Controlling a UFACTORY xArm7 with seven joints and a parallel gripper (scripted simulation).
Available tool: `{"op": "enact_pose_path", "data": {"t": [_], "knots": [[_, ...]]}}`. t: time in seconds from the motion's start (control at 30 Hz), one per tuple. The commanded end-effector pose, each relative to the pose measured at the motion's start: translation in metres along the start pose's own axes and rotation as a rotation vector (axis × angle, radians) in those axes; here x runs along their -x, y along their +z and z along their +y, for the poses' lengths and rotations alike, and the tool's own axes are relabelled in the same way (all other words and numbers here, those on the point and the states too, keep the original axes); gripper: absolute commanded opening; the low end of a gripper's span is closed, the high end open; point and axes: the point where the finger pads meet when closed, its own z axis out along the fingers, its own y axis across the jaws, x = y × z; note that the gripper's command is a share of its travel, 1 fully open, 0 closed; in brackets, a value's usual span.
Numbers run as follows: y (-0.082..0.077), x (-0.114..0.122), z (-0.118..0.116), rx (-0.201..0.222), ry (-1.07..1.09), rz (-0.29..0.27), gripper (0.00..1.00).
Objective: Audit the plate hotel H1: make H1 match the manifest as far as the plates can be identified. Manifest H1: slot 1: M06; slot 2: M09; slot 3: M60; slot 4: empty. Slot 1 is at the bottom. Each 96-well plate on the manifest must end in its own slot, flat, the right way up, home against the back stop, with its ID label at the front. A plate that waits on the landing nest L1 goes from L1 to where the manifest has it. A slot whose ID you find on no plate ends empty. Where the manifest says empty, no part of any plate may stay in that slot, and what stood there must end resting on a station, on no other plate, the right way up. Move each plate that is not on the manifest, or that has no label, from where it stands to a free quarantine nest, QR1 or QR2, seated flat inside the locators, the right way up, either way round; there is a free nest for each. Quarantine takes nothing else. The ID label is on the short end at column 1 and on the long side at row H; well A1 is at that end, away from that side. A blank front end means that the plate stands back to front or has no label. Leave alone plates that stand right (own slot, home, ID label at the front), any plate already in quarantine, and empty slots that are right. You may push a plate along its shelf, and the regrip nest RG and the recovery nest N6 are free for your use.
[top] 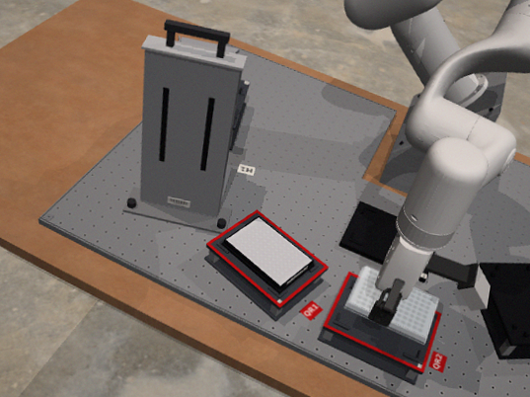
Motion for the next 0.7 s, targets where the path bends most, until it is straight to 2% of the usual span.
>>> {"op": "enact_pose_path", "data": {"t": [0.0,0.4,0.67], "knots": [[0.005,-0.001,0.002,0.005,0.0,0.002,0.0],[0.021,-0.001,0.002,0.005,0.0,0.002,0.0],[0.021,-0.001,0.002,0.005,0.0,0.002,0.0]]}}
